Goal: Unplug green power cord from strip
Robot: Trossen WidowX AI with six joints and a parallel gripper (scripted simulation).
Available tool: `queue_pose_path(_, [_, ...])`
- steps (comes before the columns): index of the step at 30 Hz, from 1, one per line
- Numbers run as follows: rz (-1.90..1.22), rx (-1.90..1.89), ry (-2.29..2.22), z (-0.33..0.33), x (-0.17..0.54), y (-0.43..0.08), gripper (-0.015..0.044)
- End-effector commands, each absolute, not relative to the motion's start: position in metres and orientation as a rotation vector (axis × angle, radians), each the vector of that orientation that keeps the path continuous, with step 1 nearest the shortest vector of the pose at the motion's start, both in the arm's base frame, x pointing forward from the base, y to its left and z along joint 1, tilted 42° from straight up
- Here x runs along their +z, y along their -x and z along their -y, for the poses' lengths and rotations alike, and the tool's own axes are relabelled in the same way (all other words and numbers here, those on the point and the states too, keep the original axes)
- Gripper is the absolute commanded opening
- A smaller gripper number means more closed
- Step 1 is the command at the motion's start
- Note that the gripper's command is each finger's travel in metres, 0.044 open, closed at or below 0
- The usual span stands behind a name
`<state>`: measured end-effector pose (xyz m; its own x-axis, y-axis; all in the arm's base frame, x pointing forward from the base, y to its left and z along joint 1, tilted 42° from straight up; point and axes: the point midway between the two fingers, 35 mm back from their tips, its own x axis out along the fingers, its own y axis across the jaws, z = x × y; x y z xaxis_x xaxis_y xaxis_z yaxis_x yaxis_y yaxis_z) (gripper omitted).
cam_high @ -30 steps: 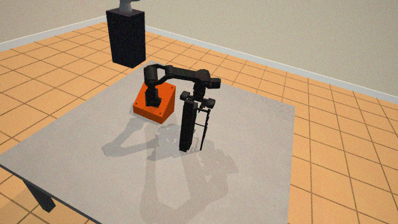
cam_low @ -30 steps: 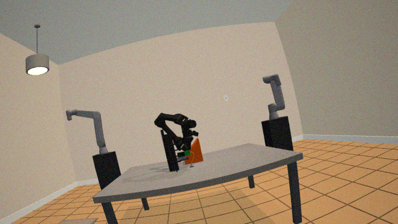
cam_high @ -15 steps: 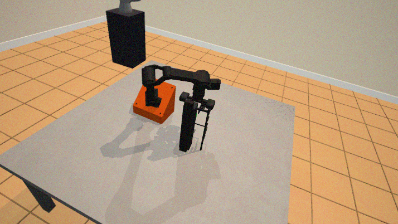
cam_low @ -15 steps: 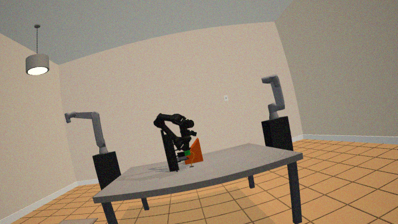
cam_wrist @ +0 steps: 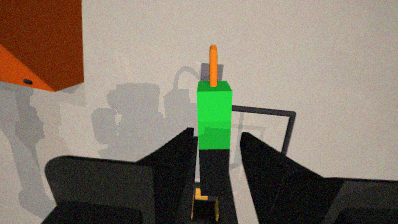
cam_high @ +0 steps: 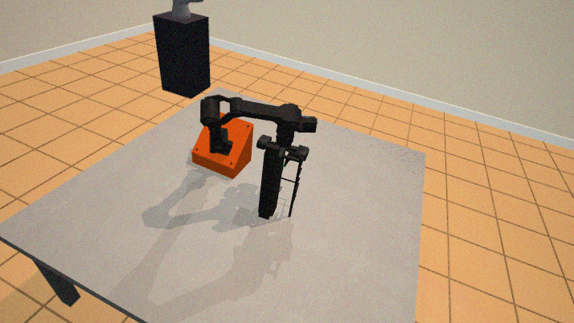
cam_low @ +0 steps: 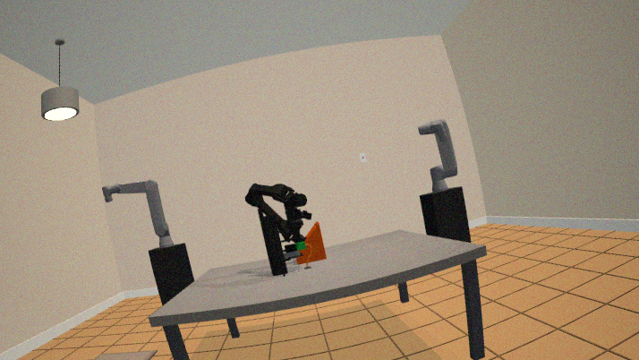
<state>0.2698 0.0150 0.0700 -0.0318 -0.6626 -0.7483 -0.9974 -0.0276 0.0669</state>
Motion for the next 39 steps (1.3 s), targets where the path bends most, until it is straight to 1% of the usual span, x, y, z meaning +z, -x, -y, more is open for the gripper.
queue_pose_path(1, [-1.746,0.857,1.745,-0.0114,0.0684,-0.2693,0.016])
queue_pose_path(12, [-1.746,0.857,1.745,-0.0056,0.062,-0.269,0.016])
queue_pose_path(15, [-1.741,0.851,1.738,-0.0077,0.0631,-0.2702,0.0081])
queue_pose_path(24, [-1.741,0.851,1.738,-0.0077,0.0631,-0.2702,0.0021])
queue_pose_path(25, [-1.741,0.851,1.738,-0.0079,0.0629,-0.2702,0.0])
queue_pose_path(30, [-1.74,0.853,1.738,-0.012,0.0595,-0.2705,0.0])
queue_pose_path(39, [-1.746,0.857,1.745,-0.0092,0.0618,-0.2697,0.0236])
